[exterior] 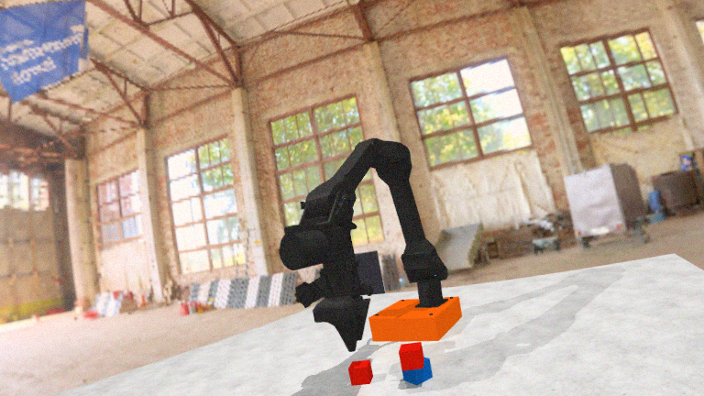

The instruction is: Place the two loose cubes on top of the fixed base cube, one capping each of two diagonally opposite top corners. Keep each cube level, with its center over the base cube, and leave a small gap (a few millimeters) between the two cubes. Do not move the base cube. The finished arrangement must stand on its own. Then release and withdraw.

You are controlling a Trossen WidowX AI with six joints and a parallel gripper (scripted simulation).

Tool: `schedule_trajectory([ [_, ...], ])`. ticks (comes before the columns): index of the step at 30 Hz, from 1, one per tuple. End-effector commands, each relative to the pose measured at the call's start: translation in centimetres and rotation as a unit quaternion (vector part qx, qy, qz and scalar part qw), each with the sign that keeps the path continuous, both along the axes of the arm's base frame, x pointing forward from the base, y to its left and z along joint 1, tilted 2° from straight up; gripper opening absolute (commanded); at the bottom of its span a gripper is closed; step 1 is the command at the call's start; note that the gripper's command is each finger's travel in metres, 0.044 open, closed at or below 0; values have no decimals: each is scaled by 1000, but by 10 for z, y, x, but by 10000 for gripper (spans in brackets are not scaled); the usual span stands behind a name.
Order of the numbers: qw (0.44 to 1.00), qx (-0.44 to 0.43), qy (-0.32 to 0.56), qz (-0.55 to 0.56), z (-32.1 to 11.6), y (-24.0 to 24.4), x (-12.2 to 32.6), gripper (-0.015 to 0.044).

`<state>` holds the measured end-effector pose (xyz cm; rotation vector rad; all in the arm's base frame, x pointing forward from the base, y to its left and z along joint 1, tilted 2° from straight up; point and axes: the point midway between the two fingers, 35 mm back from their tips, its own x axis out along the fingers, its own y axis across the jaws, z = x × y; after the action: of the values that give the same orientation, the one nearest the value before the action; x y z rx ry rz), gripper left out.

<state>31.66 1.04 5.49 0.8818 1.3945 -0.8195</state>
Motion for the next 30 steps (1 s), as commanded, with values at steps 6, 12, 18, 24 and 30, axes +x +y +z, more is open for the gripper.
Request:
schedule_trajectory([
  [6,1000,1,-2,-1,-21,1,0,265],
  [12,1000,1,-2,-1,-24,1,1,265],
  [18,1000,1,-2,-1,-34,2,1,265],
  [24,1000,1,-2,-1,-43,2,1,265],
  [30,1000,1,-2,-1,-53,2,1,265],
])
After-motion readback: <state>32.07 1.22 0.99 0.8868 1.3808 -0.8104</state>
